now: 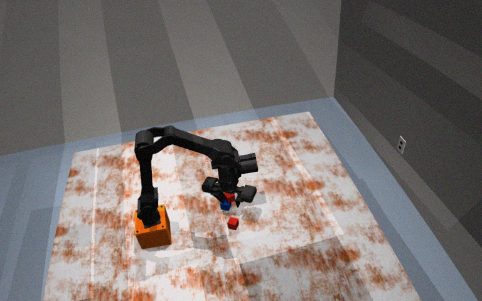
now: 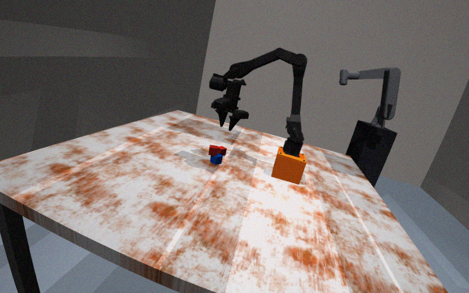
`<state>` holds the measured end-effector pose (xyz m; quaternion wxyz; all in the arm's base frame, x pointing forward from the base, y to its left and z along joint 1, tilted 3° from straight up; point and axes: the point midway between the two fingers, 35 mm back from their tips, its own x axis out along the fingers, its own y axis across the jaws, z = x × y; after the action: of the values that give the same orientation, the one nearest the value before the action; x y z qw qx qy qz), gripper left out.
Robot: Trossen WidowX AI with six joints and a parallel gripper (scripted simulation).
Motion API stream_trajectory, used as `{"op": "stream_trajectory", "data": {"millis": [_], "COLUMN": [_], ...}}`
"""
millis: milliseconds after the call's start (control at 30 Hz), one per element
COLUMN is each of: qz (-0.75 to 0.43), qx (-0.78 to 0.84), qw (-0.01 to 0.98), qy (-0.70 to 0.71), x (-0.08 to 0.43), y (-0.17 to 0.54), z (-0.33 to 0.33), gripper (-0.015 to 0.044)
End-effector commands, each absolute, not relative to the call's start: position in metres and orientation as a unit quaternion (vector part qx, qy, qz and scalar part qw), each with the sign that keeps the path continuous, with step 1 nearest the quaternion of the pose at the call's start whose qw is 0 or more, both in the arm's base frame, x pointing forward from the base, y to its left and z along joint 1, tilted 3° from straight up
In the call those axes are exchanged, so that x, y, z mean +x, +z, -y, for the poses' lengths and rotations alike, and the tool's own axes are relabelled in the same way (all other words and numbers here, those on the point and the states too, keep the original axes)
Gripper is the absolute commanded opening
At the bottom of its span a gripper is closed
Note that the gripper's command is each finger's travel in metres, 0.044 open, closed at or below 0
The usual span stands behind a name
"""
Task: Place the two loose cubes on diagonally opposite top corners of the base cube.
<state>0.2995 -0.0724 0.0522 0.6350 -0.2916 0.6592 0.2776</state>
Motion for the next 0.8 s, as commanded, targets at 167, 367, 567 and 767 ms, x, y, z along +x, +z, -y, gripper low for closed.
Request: {"op": "stream_trajectory", "data": {"millis": [167, 367, 567, 767], "qz": [-0.659, -0.659, -0.659, -0.659], "qx": [-0.296, -0.296, -0.296, -0.296], "qw": [0.633, 0.633, 0.632, 0.632], "qy": [0.28, 0.28, 0.28, 0.28], "x": [0.297, 0.297, 0.296, 0.296], "y": [-0.008, -0.016, -0.024, -0.032], "z": [0.076, 0.077, 0.077, 0.077], "gripper": [0.0265, 0.0265, 0.0265, 0.0265]}}
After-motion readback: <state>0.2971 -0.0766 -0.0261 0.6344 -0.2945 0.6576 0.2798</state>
